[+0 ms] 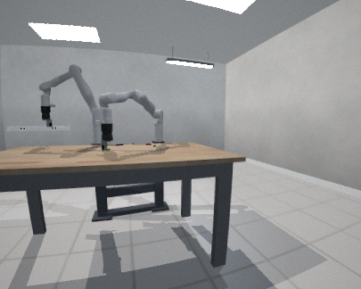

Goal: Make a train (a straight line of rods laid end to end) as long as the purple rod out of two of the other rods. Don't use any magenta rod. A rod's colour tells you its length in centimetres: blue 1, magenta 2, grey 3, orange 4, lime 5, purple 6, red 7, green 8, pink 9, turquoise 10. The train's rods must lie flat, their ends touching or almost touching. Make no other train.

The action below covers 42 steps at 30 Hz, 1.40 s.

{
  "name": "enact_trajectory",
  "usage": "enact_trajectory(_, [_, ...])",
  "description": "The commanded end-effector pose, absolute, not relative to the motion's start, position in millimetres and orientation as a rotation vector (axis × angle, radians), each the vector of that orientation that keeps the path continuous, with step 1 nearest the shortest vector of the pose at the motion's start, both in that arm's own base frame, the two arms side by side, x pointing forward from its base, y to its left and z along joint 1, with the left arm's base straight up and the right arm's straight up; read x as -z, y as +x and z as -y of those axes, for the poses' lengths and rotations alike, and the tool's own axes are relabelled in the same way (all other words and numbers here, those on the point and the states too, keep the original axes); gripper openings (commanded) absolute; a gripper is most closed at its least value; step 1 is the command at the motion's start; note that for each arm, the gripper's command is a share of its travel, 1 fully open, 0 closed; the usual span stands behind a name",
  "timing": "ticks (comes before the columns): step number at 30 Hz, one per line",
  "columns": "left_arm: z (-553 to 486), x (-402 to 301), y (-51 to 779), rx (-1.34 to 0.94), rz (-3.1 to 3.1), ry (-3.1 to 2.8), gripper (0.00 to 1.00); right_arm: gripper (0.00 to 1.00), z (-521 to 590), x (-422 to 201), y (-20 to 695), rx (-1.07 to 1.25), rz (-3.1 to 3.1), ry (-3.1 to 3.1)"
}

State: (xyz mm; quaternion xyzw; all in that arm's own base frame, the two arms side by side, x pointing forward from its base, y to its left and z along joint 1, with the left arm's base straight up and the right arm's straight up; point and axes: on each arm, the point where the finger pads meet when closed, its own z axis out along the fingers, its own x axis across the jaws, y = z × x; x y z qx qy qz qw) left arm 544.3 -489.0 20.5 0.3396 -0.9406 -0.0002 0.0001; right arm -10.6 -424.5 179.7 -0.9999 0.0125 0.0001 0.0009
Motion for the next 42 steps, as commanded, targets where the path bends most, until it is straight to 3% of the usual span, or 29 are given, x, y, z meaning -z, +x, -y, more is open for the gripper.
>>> enact_trajectory(1, [489.6, -22.7, 545.1, -0.004, 2.956, 1.068, 0.54, 1.00, 424.9, -180.4, -10.6, 0.000, -0.039, -3.141])
enact_trajectory(30, [489.6, -22.7, 545.1, -0.004, 2.956, 1.068, 0.54, 1.00, 424.9, -180.4, -10.6, 0.000, -0.039, -3.141])
enact_trajectory(31, [489.6, -22.7, 545.1, -0.004, 2.956, 1.068, 0.24, 1.00, 424.9, -180.4, -10.6, 0.000, -0.039, -3.141])
enact_trajectory(42, [489.6, -22.7, 545.1, -0.004, 2.956, 1.068, 0.24, 1.00, 424.9, -180.4, -10.6, 0.000, -0.039, -3.141])
